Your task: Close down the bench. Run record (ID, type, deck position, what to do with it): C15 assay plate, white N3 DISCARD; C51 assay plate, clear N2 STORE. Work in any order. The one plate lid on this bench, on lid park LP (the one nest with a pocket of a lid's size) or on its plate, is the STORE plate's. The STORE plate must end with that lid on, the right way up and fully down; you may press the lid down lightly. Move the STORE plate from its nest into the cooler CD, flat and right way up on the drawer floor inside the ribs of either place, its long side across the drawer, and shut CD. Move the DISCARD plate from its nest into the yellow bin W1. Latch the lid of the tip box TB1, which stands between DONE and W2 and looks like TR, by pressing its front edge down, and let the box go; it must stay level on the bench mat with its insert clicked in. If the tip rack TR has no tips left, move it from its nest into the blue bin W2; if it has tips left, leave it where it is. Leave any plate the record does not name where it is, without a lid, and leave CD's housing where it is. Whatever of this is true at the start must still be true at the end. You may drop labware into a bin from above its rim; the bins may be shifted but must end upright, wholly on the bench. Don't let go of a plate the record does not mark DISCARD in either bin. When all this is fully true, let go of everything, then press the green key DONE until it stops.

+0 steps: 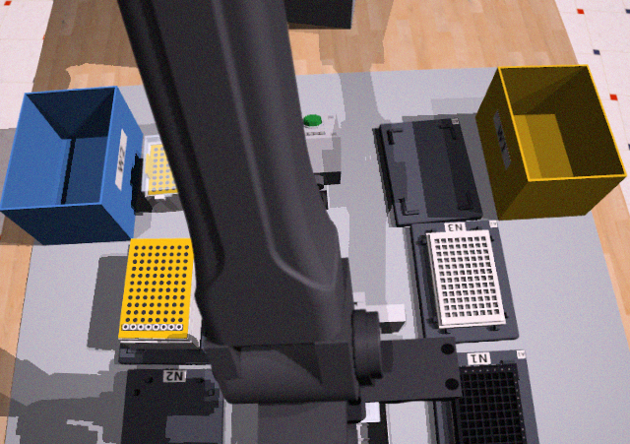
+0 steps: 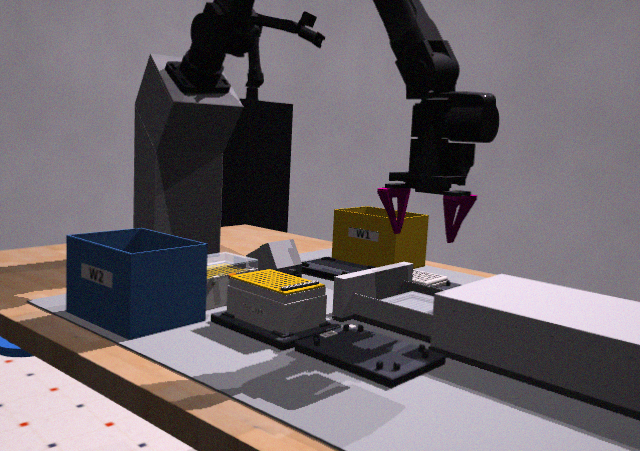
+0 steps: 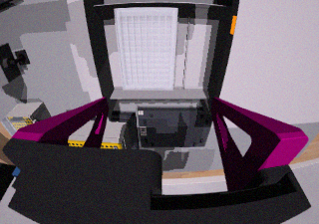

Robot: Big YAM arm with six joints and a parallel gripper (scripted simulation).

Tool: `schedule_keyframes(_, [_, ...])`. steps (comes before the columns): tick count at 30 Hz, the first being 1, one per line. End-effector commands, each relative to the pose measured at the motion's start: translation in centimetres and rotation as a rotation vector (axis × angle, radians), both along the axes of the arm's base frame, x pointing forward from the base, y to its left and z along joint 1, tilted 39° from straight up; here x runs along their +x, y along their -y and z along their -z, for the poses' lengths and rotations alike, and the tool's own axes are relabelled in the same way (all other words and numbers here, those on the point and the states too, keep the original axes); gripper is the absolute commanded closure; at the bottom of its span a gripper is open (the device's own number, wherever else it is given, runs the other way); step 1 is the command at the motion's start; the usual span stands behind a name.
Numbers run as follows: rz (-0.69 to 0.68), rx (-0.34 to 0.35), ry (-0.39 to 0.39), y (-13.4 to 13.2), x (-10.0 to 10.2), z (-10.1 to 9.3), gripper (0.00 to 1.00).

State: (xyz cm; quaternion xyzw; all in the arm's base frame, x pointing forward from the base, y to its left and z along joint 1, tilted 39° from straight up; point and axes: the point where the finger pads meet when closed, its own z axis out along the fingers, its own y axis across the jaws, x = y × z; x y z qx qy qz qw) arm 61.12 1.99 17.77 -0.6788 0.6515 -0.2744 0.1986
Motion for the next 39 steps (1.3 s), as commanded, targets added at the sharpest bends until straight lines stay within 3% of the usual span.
schedule_keyframes(1, [0.0, 0.009, 0.008, -0.6, -0.5, -0.8, 0.0])
schedule_keyframes(8, [0.0, 0.009, 0.008, -0.6, -0.5, -0.8, 0.0])
schedule_keyframes(9, [-0.005, 0.012, 0.042, -1.8, -1.3, -0.9, 1.0])
schedule_keyframes(14, [-0.008, 0.015, 0.041, -1.8, -2.1, 0.0, 1.0])
schedule_keyframes(16, [0.019, 0.013, 0.041, -0.2, -2.6, 0.6, 1.0])
schedule_keyframes(39, [0.009, 0.009, 0.034, 0.2, -8.4, 7.1, 1.0])
